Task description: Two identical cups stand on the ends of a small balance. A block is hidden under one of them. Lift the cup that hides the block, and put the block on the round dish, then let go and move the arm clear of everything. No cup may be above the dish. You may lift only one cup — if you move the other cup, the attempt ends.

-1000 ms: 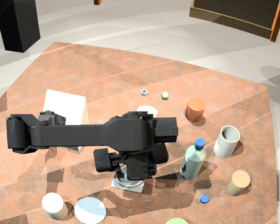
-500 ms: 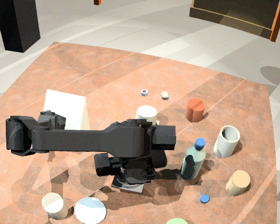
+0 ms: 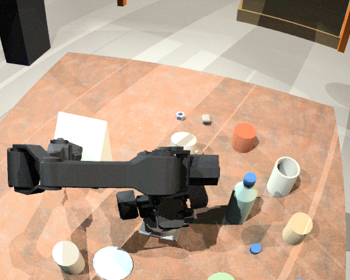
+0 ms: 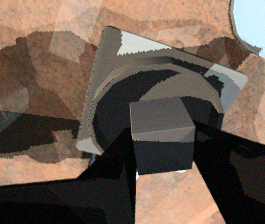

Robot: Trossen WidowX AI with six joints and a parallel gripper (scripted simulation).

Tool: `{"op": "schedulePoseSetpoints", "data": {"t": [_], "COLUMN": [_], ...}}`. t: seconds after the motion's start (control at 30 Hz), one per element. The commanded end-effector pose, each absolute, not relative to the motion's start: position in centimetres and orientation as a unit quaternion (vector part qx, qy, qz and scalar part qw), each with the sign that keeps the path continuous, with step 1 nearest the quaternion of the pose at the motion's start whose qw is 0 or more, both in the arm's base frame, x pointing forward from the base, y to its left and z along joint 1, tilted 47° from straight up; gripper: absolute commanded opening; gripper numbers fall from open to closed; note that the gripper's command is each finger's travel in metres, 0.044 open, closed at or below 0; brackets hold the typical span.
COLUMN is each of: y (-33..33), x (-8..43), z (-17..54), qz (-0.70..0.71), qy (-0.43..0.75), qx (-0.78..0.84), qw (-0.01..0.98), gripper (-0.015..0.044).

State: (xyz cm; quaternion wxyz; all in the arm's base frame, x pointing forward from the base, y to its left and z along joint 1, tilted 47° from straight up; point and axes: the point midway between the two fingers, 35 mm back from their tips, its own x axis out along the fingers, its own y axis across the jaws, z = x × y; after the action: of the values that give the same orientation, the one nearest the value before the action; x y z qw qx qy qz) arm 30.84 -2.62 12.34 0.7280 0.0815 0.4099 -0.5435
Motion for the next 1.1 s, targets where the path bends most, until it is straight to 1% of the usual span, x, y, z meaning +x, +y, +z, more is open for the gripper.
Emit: {"op": "schedulePoseSetpoints", "data": {"t": [0.0,0.33,0.5,1.07], "y": [-1.0,3.2,3.7,-4.4], "x": [31.1,30.3,30.1,28.0], "z": [13.7,17.8,18.4,19.6], "qz": [-0.531,-0.498,-0.494,-0.511], "qy": [0.411,0.424,0.426,0.424], "qx": [0.078,0.054,0.051,0.075], "qw": [0.737,0.754,0.756,0.744], "gripper": [0.0000,0.0000,0.0000,0.0000]}}
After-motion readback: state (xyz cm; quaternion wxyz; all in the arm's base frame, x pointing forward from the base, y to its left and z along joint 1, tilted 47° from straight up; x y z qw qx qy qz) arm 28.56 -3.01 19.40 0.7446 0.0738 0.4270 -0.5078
